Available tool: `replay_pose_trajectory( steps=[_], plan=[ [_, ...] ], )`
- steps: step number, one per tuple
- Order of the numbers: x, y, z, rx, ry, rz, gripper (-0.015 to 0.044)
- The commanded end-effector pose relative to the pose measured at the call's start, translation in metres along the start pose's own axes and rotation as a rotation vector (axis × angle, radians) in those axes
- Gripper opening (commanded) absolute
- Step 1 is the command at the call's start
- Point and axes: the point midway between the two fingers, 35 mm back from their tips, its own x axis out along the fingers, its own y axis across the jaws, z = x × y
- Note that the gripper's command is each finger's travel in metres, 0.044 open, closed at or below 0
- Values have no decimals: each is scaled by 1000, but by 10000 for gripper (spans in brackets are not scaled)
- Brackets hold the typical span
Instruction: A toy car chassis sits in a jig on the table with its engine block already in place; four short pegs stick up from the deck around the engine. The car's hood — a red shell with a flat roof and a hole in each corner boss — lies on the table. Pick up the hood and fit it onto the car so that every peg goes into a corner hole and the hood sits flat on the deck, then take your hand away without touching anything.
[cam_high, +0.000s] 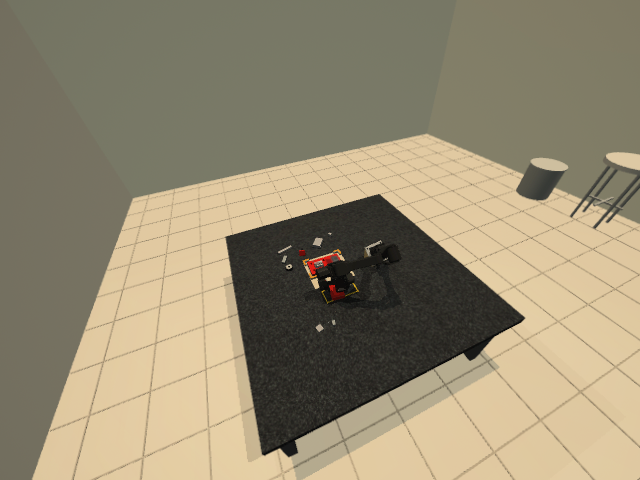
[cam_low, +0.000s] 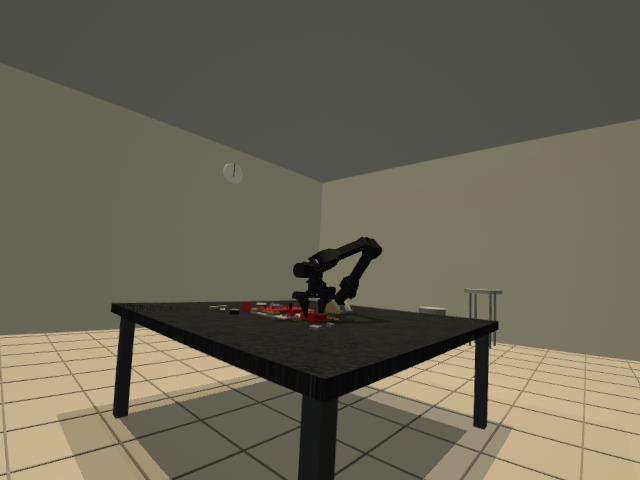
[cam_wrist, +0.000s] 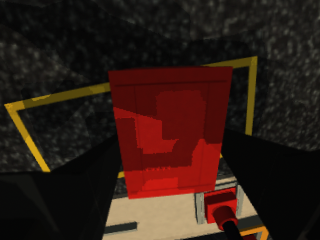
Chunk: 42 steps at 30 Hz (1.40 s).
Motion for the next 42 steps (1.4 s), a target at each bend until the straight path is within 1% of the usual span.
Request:
replay_pose_trajectory(
  steps=[1, 11, 34, 42],
  plan=[
    [0, 0, 0, 0, 0, 0, 268],
    [-11, 0, 0, 0, 0, 0, 6],
    [-75, -1, -1, 1, 3, 0, 0],
    [-93, -1, -1, 1, 3, 0, 0]
  ],
)
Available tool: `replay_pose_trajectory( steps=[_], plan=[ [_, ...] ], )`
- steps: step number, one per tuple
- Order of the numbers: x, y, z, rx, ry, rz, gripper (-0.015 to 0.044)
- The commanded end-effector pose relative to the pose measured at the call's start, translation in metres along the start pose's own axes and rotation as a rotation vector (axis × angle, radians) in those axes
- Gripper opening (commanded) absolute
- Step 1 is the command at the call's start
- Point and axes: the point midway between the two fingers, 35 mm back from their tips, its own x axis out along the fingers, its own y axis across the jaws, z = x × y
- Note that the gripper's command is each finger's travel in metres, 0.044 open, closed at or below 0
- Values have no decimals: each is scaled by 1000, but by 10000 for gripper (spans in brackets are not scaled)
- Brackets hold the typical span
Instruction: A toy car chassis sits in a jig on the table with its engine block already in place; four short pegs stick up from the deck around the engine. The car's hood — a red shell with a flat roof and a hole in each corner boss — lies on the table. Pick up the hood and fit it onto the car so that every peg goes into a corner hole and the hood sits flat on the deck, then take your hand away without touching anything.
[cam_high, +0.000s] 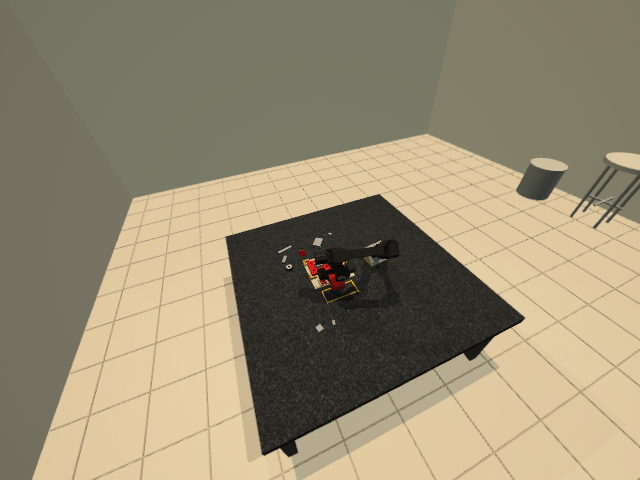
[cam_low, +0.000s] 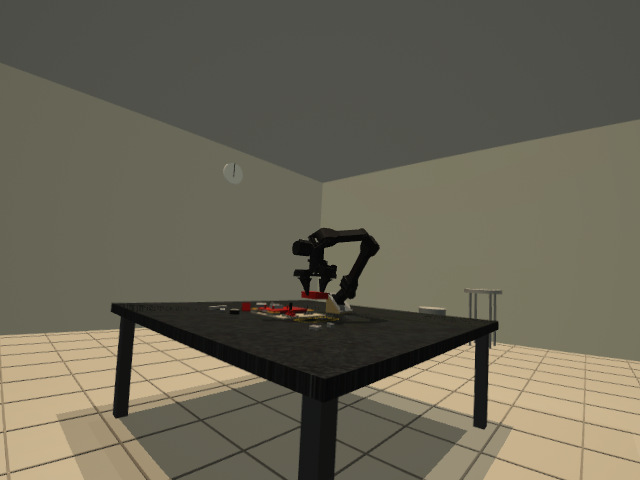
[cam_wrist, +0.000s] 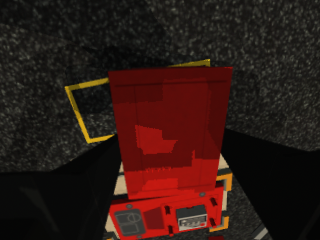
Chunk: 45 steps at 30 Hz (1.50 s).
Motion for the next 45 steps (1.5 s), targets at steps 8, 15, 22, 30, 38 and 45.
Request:
replay_pose_trajectory(
  steps=[8, 15, 22, 30, 38, 45],
  plan=[
    [-8, -2, -3, 23, 1, -1, 0],
    [-10, -13, -27, 211, 12, -6, 0],
    [-12, -25, -55, 432, 17, -10, 0],
    [-14, -36, -90, 683, 20, -13, 0],
    [-14, -41, -126, 936, 23, -11, 0],
    [-13, -43, -156, 1148, 23, -7, 0]
  ],
)
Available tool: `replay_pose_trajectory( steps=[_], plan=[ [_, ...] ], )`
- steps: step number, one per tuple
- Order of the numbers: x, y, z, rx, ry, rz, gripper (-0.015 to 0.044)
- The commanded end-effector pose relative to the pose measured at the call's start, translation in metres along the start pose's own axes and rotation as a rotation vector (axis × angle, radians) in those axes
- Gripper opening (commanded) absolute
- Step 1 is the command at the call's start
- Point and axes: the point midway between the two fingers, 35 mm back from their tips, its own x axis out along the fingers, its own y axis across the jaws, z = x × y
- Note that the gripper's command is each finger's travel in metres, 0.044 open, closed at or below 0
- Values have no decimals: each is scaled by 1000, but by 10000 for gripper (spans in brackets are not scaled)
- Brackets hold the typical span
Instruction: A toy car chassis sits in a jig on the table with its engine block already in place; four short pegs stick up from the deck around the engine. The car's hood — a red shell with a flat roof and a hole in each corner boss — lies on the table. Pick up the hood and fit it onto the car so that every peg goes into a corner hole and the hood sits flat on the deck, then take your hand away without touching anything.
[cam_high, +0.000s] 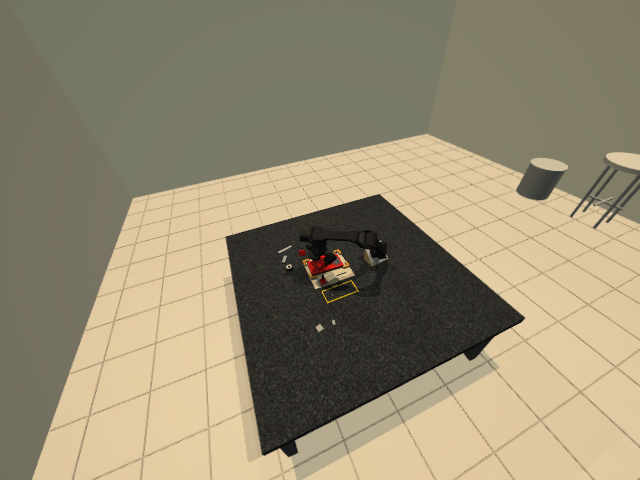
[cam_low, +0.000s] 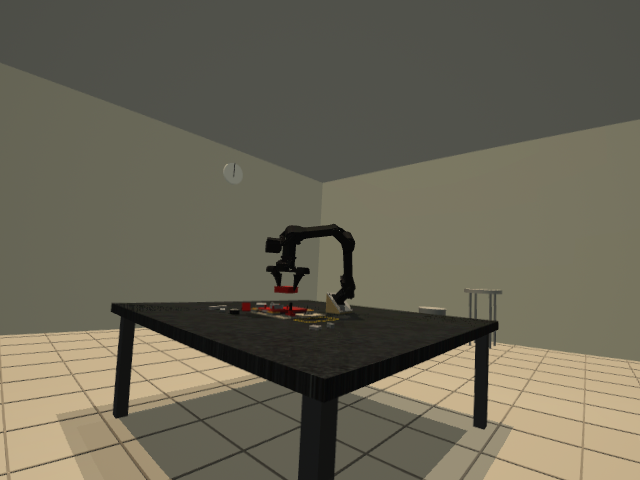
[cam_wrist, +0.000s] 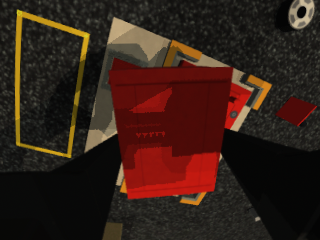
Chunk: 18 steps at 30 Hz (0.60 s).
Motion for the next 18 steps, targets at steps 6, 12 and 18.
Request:
replay_pose_trajectory(
  steps=[6, 12, 18],
  plan=[
    [1, -36, -16, 256, 1, 1, 0],
    [2, -56, -24, 402, -2, 4, 0],
    [4, -57, -24, 413, -2, 5, 0]
  ],
)
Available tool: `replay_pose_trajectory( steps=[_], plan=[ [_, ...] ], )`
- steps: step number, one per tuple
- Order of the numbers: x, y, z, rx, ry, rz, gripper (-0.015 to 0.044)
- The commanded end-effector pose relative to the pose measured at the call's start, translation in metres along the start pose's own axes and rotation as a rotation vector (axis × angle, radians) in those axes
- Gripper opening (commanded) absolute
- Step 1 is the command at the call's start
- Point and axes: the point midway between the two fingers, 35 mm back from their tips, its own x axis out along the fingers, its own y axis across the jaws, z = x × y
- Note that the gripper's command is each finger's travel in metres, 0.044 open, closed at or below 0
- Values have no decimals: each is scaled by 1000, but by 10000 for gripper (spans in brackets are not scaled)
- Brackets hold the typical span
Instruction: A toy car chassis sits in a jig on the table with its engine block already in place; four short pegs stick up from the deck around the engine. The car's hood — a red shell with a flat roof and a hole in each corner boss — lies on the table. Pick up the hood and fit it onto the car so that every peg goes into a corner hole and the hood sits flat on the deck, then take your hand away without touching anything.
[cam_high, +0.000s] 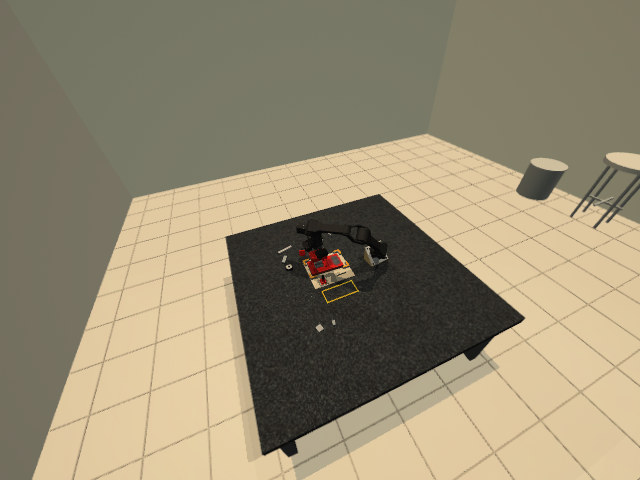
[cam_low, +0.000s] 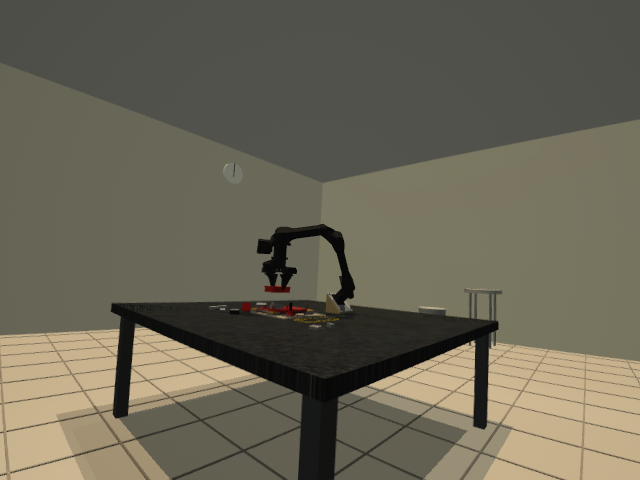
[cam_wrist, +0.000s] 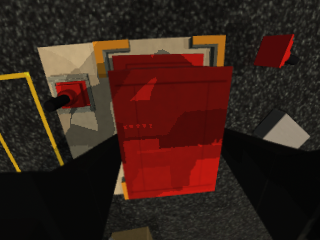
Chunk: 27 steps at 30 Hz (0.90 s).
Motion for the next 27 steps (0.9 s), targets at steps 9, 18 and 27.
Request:
replay_pose_trajectory(
  steps=[9, 18, 27],
  plan=[
    [33, -1, 1, 9, 2, -3, 0],
    [50, 0, -1, 9, 2, -2, 0],
    [50, 0, -1, 9, 2, -2, 0]
  ],
)
